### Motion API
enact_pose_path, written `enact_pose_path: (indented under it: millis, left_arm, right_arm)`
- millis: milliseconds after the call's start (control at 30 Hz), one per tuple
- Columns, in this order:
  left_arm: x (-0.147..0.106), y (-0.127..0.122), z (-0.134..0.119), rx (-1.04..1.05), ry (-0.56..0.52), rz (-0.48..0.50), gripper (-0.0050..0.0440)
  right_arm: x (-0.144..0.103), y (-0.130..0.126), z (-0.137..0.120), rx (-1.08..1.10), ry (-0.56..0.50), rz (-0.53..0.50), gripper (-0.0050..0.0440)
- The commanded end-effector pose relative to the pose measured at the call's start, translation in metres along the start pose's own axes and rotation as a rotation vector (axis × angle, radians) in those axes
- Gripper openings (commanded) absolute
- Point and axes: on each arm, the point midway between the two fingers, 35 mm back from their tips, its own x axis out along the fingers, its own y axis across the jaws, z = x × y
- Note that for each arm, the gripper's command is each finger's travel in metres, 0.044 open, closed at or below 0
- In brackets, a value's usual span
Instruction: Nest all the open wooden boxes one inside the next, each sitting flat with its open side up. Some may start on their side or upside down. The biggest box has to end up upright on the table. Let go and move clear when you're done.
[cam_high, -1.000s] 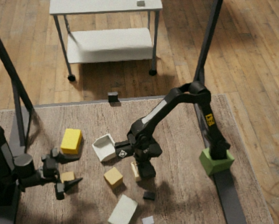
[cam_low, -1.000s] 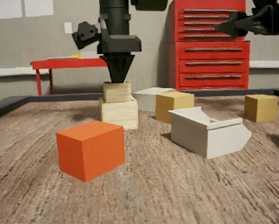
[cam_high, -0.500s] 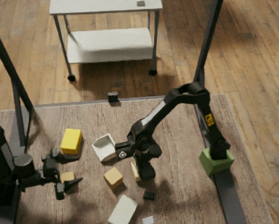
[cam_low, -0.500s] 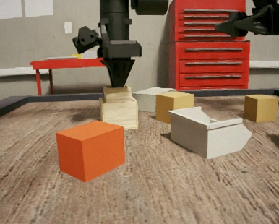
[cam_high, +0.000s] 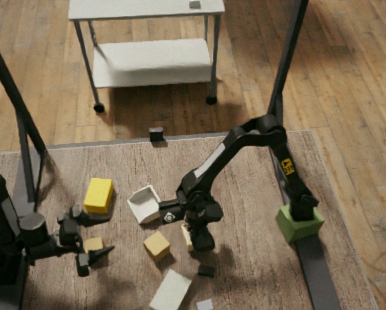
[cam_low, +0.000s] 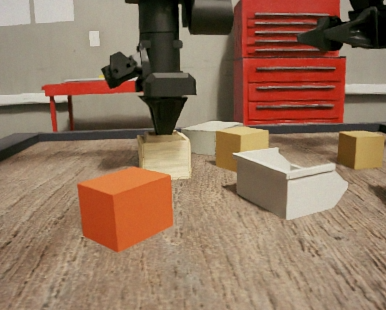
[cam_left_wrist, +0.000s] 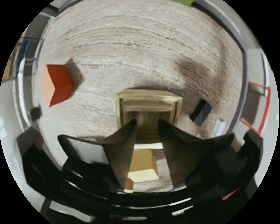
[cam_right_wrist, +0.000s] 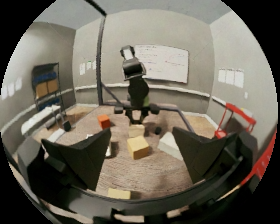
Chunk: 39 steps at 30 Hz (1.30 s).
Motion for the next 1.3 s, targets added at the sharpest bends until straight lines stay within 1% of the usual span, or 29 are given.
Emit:
enact_pose_path:
  millis: [0, 233, 267, 300, 800, 900, 933, 1000, 1100, 1267]
  left_arm:
    - [0.0027, 0.0019, -0.0019, 0.003, 0.012, 0.002, 0.0204]
    - [0.011, 0.0018, -0.0018, 0.003, 0.012, 0.002, 0.0204]
    - [0.0044, 0.0032, -0.0064, 0.011, 0.033, 0.004, 0.0204]
    - [0.0109, 0.0016, -0.0018, 0.003, 0.013, 0.004, 0.0204]
    - [0.0072, 0.003, -0.0023, 0.009, 0.03, 0.003, 0.0204]
    - [0.0046, 0.0042, -0.0057, 0.012, 0.04, 0.003, 0.0204]
    - [0.0086, 0.003, -0.003, 0.008, 0.028, 0.003, 0.0204]
    - [0.0086, 0.003, -0.003, 0.008, 0.028, 0.003, 0.0204]
    - [0.0072, 0.0026, -0.0049, 0.01, 0.032, 0.002, 0.0132]
    - [0.0067, 0.0025, -0.0055, 0.011, 0.033, 0.001, 0.0099]
  right_arm:
    - [-0.0005, -0.0002, -0.0011, 0.005, 0.003, -0.001, 0.04]
    - [-0.0005, -0.0002, -0.0011, 0.005, 0.003, -0.001, 0.04]
    - [-0.0005, -0.0002, -0.0011, 0.005, 0.003, -0.001, 0.04]
    - [-0.0005, -0.0002, -0.0011, 0.005, 0.003, -0.001, 0.04]
    - [-0.0005, -0.0002, -0.0011, 0.005, 0.003, -0.001, 0.04]
    - [-0.0005, -0.0002, -0.0011, 0.005, 0.003, -0.001, 0.04]
    - [-0.0005, -0.0002, -0.0011, 0.005, 0.003, -0.001, 0.04]
    - [-0.0005, -0.0002, -0.0011, 0.005, 0.003, -0.001, 0.04]
    - [-0.0005, -0.0002, -0.0011, 0.005, 0.003, -0.001, 0.04]
    - [-0.0005, -0.0002, -0.0011, 0.005, 0.003, -0.001, 0.04]
